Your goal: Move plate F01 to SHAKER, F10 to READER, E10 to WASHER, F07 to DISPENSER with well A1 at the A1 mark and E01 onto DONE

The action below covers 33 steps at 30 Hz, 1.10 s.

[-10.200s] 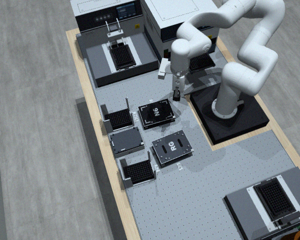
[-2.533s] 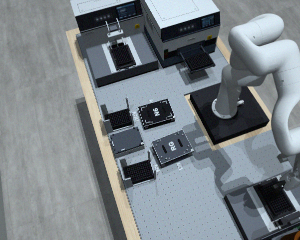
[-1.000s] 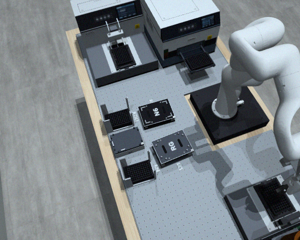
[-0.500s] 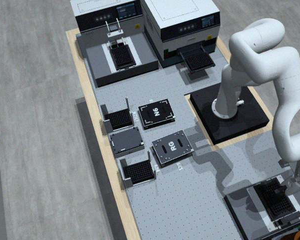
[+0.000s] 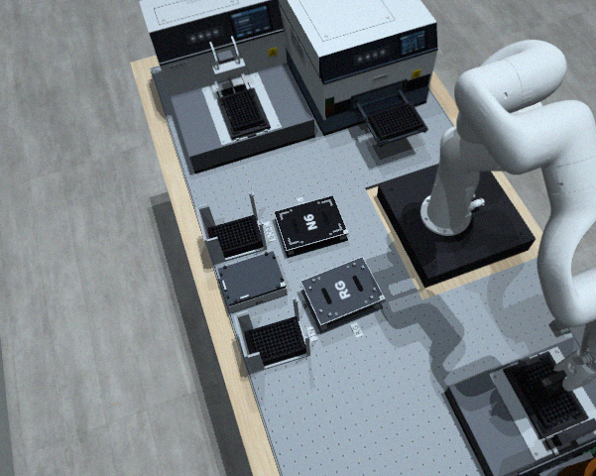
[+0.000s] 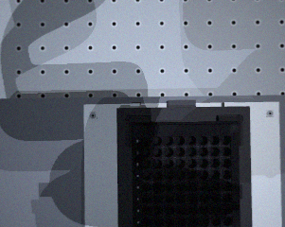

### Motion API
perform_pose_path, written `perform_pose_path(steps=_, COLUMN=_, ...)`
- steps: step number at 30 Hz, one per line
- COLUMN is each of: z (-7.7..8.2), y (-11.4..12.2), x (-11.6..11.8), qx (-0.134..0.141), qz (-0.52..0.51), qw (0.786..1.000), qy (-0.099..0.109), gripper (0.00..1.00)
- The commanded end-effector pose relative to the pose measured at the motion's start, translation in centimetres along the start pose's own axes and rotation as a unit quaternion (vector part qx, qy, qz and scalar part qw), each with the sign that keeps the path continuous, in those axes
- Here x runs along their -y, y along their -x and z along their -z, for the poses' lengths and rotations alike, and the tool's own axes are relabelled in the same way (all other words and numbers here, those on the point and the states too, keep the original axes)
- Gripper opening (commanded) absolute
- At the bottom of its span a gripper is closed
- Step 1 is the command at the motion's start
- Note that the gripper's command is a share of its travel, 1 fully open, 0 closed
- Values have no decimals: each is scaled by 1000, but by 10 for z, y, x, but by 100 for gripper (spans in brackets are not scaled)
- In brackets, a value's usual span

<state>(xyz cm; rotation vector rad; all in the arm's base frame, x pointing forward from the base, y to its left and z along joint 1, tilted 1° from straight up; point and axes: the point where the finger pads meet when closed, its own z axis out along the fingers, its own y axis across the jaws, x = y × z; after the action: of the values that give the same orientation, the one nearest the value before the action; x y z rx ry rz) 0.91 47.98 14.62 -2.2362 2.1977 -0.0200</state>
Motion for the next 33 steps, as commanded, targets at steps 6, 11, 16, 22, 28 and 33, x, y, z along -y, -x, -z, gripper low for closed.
perform_pose_path(steps=6, z=-8, y=2, x=0, qx=3, qz=0, qw=1000, qy=0, gripper=100)
perform_pose_path(steps=11, z=-15, y=2, x=0, qx=3, qz=0, qw=1000, qy=0, gripper=100)
perform_pose_path(steps=16, z=-21, y=2, x=0, qx=3, qz=0, qw=1000, qy=0, gripper=100)
perform_pose_path(steps=22, z=-27, y=2, x=0, qx=3, qz=0, qw=1000, qy=0, gripper=100)
perform_pose_path(steps=28, z=-35, y=2, x=0, qx=3, qz=0, qw=1000, qy=0, gripper=100)
perform_pose_path(steps=33, z=-41, y=2, x=0, qx=3, qz=0, qw=1000, qy=0, gripper=100)
